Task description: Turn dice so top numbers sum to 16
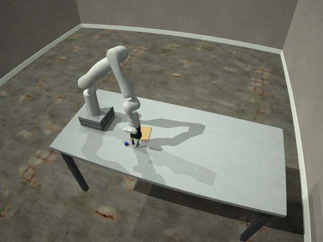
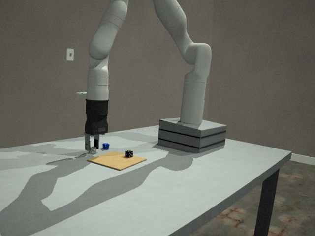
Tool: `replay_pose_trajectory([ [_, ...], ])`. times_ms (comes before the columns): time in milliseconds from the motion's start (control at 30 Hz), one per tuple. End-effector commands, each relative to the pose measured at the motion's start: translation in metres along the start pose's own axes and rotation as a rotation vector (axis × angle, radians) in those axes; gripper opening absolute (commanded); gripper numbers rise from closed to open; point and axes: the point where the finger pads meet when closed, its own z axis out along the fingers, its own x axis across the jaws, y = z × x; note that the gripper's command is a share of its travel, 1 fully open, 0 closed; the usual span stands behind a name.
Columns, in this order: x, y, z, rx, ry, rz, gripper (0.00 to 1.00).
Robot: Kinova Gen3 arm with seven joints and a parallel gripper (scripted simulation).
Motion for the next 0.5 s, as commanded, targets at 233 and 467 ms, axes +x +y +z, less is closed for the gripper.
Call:
replay_pose_trajectory([
  [233,0.0019,-0.0006,0.0076,-0.001,0.005,0.002,0.7],
  [467,0.0019,-0.0006,0.0078,-0.001,0.005,0.002,0.7],
])
